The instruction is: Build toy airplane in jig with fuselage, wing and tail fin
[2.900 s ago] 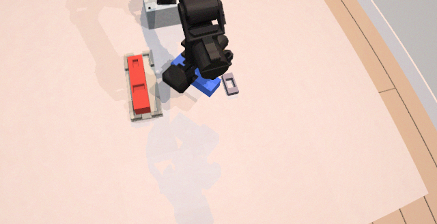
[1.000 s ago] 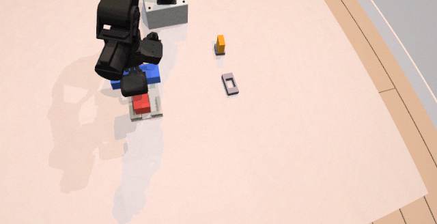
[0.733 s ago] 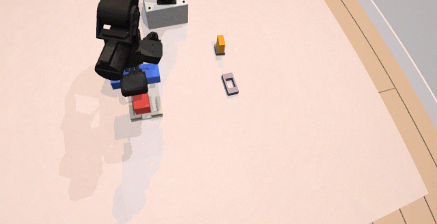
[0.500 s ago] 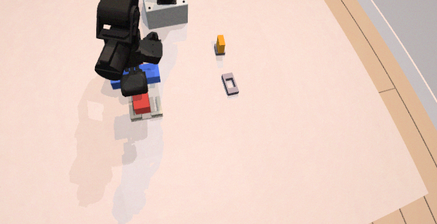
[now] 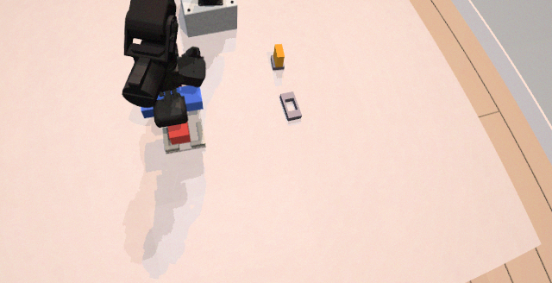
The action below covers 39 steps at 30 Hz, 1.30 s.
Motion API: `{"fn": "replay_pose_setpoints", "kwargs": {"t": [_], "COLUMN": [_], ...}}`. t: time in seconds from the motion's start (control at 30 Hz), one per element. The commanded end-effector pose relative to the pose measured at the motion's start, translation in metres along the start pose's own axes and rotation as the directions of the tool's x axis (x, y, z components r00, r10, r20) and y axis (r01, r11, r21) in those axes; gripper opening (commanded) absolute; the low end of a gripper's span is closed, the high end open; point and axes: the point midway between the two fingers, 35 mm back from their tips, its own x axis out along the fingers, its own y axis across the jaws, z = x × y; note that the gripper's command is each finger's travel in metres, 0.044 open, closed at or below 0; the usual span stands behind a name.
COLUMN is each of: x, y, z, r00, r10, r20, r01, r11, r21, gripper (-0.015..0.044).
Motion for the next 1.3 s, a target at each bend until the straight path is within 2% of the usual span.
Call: {"fn": "replay_pose_setpoints", "kwargs": {"t": [0.0, 0.57, 0.7, 0.87, 1.27], "x": [0.008, 0.021, 0.021, 0.021, 0.021], "y": [0.002, 0.001, 0.001, 0.001, 0.001], "z": [0.002, 0.001, 0.001, 0.001, 0.001], "r00": [1.000, 1.000, 1.000, 1.000, 1.000], "r10": [0.004, 0.004, 0.004, 0.004, 0.004], "r20": [0.006, 0.002, 0.002, 0.002, 0.002], "r01": [-0.004, -0.004, -0.004, -0.004, -0.004], "r11": [1.000, 1.000, 1.000, 1.000, 1.000], "r21": [-0.005, -0.001, -0.001, -0.001, -0.001], "gripper": [0.0197, 0.0210, 0.0183, 0.0052, 0.0367]}}
